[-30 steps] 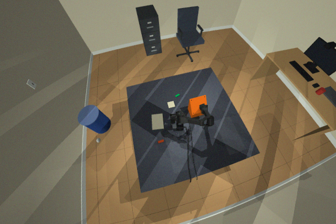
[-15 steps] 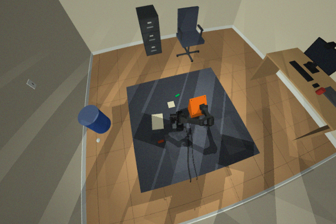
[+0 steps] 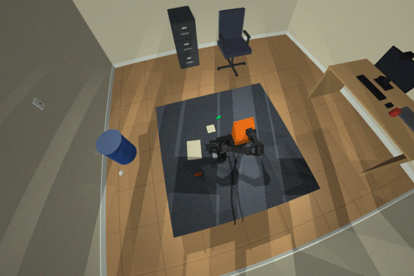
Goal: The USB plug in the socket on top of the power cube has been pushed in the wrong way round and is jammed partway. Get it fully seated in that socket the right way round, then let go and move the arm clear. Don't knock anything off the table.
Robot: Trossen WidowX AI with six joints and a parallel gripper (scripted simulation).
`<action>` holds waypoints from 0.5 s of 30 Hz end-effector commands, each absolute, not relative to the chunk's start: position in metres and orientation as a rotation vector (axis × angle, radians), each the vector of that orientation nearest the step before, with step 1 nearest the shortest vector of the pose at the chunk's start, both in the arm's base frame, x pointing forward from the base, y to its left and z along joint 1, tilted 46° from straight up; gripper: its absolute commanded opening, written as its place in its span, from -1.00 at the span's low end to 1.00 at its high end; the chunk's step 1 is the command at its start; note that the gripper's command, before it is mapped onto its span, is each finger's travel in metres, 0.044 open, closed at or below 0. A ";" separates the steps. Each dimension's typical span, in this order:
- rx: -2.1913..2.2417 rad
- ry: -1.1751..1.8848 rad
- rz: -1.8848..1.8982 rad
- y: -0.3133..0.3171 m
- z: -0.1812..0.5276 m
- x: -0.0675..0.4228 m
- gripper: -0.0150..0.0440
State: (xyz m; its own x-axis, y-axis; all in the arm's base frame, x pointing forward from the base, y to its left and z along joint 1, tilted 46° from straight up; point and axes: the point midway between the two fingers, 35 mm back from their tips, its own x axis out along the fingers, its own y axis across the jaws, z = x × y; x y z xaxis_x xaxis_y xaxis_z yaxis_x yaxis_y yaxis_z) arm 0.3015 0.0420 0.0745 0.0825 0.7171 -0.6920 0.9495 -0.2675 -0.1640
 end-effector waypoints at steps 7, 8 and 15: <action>2.039 1.654 -0.989 0.042 0.074 0.301 -0.17; 2.039 1.654 -0.989 0.042 0.074 0.301 -0.17; 2.039 1.655 -0.988 0.040 0.076 0.301 -0.17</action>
State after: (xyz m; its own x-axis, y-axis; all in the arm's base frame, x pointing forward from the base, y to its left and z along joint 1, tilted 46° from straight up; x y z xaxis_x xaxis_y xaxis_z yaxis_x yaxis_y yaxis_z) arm 0.3013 0.0416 0.0745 0.0822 0.7173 -0.6919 0.9488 -0.2688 -0.1659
